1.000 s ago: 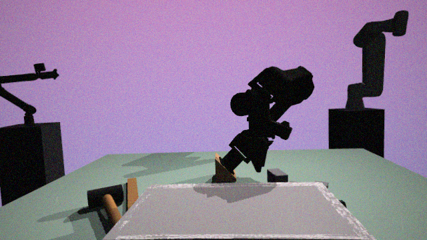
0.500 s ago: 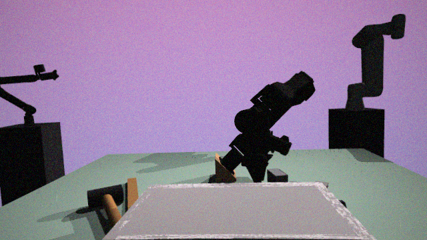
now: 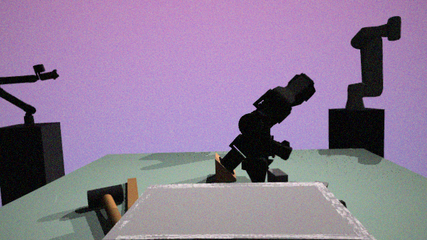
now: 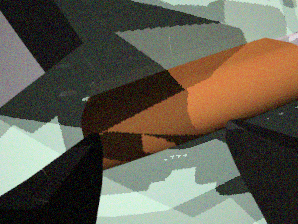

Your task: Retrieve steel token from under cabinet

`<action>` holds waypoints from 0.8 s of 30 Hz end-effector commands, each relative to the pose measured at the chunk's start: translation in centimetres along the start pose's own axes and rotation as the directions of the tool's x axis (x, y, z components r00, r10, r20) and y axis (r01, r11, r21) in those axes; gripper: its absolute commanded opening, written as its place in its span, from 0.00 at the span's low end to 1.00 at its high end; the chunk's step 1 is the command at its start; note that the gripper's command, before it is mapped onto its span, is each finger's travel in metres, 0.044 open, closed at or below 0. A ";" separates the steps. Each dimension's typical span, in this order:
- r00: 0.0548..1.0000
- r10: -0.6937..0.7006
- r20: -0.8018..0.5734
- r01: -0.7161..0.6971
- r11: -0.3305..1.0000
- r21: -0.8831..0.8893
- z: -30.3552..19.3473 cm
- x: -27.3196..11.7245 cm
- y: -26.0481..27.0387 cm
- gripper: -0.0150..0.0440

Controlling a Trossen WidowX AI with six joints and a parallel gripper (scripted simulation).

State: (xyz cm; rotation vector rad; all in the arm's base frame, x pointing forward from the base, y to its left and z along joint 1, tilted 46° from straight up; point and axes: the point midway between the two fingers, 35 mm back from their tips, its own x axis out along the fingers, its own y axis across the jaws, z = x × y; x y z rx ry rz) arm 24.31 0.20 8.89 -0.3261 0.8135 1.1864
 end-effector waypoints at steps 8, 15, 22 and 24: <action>1.000 0.020 0.008 -0.020 1.000 -0.013 0.3 2.5 -0.1 0.71; 0.998 -0.060 0.006 0.060 0.998 0.008 0.1 0.0 -1.1 0.68; 0.997 -0.069 0.015 0.069 0.998 0.011 0.2 -0.3 -1.2 0.63; 0.998 -0.068 0.015 0.068 0.998 0.012 0.2 -0.3 -1.1 0.60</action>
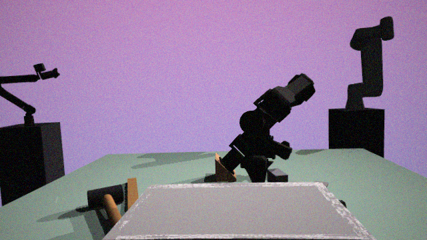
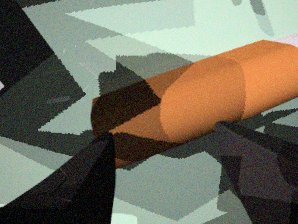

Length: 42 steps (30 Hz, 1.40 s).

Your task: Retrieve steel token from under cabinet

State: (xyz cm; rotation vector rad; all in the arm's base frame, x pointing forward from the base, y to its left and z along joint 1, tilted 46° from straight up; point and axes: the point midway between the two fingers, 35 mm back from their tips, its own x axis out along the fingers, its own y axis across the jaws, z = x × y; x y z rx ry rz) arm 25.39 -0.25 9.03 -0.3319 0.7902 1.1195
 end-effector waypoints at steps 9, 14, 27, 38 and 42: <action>0.999 0.050 -0.012 -0.050 0.999 0.002 0.0 -3.1 -0.4 0.71; 0.996 0.086 -0.010 -0.086 0.996 0.000 0.3 -5.3 -0.5 0.71; 0.998 0.059 -0.012 -0.059 0.998 -0.008 0.3 -4.7 -0.6 0.25; 0.998 0.062 -0.012 -0.060 0.988 0.145 0.2 -4.8 -0.6 0.52; 0.998 0.065 -0.012 -0.059 0.958 0.279 0.2 -4.9 -0.7 0.70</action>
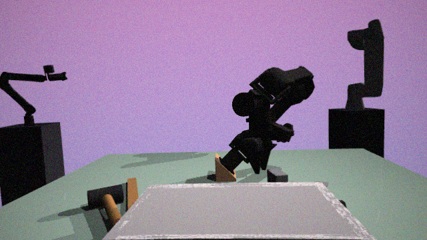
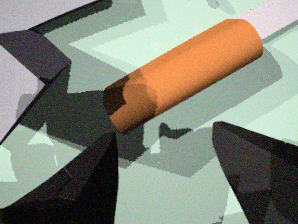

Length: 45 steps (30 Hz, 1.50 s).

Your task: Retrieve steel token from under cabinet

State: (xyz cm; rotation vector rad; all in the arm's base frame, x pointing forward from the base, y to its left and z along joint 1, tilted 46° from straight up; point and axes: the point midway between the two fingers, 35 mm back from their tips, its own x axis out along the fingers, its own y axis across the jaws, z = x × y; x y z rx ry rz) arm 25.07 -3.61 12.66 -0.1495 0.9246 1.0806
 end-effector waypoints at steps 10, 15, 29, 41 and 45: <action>1.000 0.013 -0.003 -0.011 0.912 0.411 -0.1 -0.1 -0.2 0.71; 1.000 0.017 -0.004 -0.012 0.828 0.560 -0.1 -0.2 -0.3 0.71; 1.000 0.027 -0.005 -0.009 0.476 0.880 -0.1 -0.4 -0.6 0.71; 1.000 0.027 -0.005 -0.007 0.431 0.902 -0.1 1.7 -0.6 0.71; 1.000 0.028 -0.004 -0.009 0.431 0.902 -0.1 3.4 -0.5 0.71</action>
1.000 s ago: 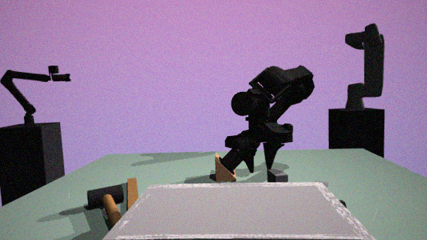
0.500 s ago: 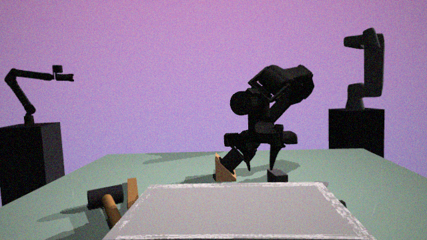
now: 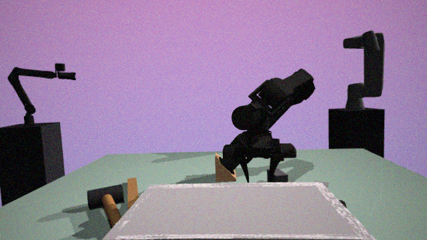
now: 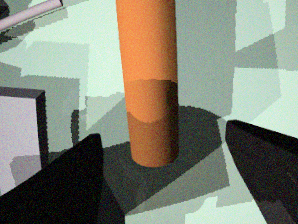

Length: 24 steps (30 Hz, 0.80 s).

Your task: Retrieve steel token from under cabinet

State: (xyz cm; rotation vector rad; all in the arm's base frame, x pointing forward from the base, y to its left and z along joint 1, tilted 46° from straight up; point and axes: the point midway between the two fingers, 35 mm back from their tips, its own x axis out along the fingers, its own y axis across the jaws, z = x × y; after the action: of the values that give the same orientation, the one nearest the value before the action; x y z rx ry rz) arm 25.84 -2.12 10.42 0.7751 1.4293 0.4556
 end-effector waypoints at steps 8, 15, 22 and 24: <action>1.000 0.001 0.007 -0.001 1.000 0.001 0.0 1.4 0.1 0.71; 1.000 0.000 0.007 0.000 1.000 0.001 0.1 2.5 0.1 0.71; 1.000 0.001 0.008 -0.001 1.000 0.001 0.1 3.6 0.1 0.71; 1.000 0.001 0.008 -0.001 1.000 0.001 0.1 4.0 0.1 0.71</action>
State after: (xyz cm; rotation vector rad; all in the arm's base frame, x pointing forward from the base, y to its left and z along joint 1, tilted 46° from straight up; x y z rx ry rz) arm 26.37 0.46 7.87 0.7732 1.4252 0.4541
